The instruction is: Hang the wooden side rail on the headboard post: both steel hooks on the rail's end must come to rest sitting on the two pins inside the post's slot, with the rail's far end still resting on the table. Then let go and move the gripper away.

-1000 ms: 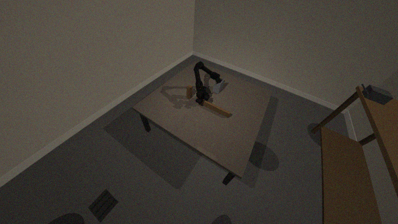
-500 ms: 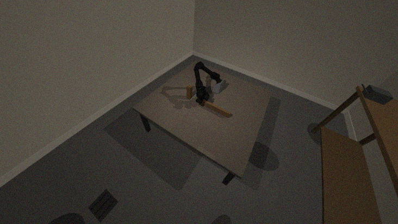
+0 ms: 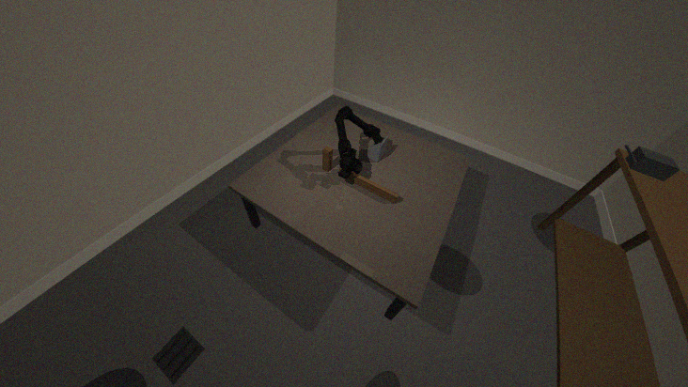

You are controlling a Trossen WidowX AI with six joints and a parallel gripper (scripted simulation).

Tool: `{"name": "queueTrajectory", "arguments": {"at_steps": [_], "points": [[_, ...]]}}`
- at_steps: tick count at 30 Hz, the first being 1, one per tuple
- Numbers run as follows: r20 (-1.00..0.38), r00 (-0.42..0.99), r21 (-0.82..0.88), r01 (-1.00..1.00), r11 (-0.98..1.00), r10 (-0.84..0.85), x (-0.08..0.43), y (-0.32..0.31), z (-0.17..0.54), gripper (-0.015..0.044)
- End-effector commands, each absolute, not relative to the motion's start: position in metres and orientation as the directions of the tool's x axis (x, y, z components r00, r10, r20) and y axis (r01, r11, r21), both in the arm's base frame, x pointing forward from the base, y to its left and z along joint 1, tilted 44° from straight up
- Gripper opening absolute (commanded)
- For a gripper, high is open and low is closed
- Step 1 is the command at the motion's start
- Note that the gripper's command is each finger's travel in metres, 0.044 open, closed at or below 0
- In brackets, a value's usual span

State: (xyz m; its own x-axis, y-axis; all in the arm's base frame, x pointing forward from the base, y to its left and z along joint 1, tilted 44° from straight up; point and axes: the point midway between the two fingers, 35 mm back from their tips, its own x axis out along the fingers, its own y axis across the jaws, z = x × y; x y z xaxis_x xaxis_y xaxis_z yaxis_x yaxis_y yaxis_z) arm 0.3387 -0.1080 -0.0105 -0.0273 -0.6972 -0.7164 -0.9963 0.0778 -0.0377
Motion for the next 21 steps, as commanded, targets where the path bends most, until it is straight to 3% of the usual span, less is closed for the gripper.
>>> {"name": "queueTrajectory", "arguments": {"at_steps": [1, 21], "points": [[-0.717, -0.014, -0.054, -0.996, 0.075, -0.697, 0.342, -0.1048, -0.0065, 0.0], [-0.717, -0.014, -0.054, -0.996, 0.075, -0.697, 0.342, -0.1025, -0.0041, 0.0]]}}
